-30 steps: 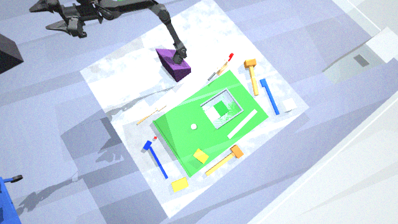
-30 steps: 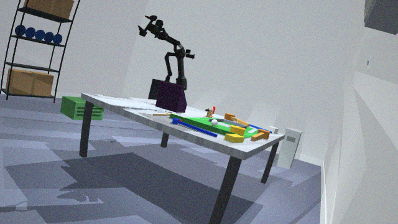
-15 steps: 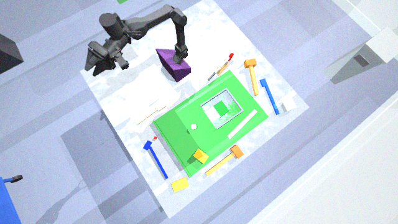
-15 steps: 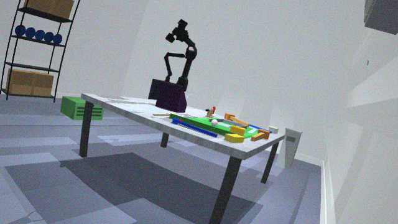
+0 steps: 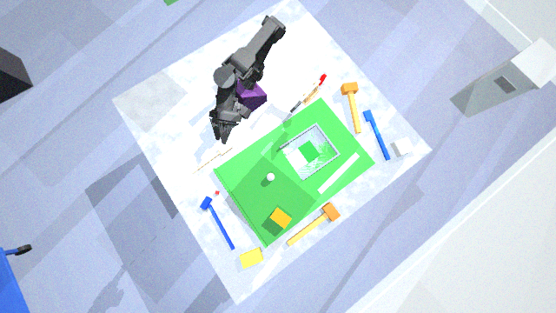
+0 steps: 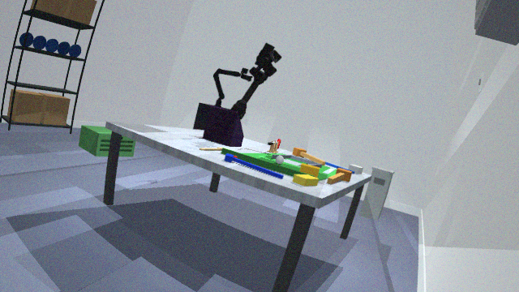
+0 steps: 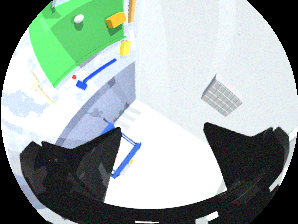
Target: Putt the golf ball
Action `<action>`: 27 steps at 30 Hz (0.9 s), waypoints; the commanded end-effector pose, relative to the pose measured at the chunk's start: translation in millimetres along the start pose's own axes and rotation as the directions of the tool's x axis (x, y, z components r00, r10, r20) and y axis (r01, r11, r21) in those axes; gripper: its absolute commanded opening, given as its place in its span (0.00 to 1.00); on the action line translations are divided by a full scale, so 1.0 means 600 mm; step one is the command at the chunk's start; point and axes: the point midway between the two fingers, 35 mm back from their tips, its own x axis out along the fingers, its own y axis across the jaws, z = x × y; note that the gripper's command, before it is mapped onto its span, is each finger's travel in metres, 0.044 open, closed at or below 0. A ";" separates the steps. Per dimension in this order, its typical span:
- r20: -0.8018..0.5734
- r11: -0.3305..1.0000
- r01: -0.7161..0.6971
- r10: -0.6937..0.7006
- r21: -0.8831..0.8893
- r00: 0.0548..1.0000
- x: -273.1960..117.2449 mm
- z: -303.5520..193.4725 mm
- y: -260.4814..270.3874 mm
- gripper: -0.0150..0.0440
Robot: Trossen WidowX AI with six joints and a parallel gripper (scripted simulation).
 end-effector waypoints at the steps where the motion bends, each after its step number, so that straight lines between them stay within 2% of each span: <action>1: 0.120 0.998 -0.053 0.056 -0.031 0.991 0.007 0.097 0.014 1.00; 7: 0.328 0.982 -0.149 0.180 -0.118 0.928 0.001 0.271 0.056 1.00; 13: 0.497 0.943 -0.244 0.326 -0.225 0.804 -0.038 0.429 0.123 1.00; 20: 0.624 0.862 -0.347 0.507 -0.369 0.595 -0.121 0.580 0.227 1.00; 27: 0.660 0.728 -0.435 0.676 -0.529 0.328 -0.240 0.683 0.349 1.00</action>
